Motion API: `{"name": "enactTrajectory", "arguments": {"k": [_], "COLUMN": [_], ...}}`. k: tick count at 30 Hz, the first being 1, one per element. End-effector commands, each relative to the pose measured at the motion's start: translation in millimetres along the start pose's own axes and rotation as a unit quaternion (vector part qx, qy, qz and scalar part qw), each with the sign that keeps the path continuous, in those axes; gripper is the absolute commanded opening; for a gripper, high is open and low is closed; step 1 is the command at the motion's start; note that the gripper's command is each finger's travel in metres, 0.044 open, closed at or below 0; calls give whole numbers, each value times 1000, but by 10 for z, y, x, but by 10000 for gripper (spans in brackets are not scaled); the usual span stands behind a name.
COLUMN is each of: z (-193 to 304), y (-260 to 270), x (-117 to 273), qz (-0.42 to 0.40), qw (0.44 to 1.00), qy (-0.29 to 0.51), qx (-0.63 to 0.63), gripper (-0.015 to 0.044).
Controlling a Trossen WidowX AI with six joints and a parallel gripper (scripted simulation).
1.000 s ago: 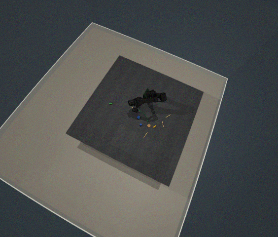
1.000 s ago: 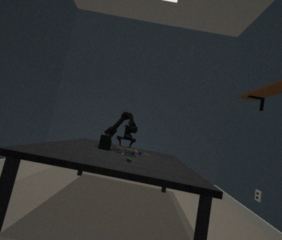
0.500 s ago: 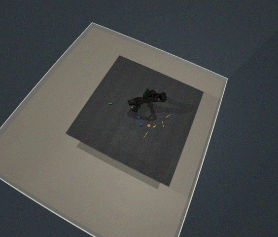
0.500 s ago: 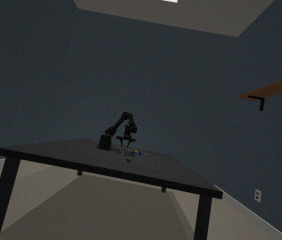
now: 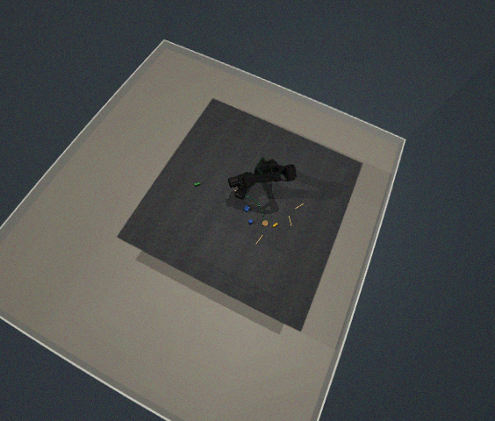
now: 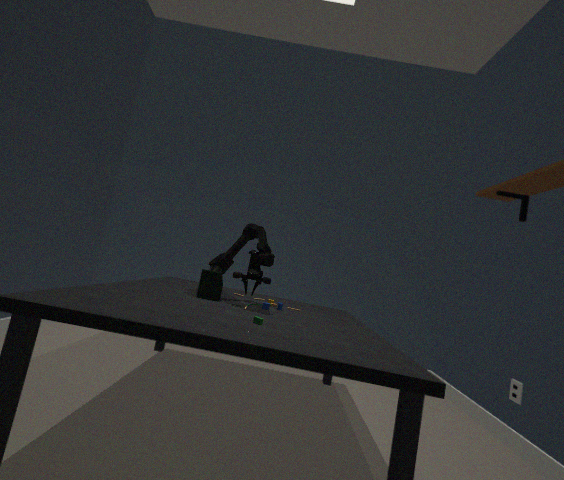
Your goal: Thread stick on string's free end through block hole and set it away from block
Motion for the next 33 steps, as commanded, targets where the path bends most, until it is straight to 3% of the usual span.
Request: {"name": "enactTrajectory", "arguments": {"k": [1, 33], "z": [-6, 0], "y": [-2, -4], "x": [-34, -561], "qz": [1, 1], "qw": [1000, 1000], "qy": [-1, 0], "qx": [-2, -2], "gripper": [123, 123]}}
Point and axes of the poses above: the point midway between the two fingers, 35 mm back from their tips, its own x axis back along the fingers, its own y axis across the jaws, z = x × y, the point moved 5 cm from there along x, back along the fingers, and after that the axes turned 13 degrees about x, right-handed, at the moved point
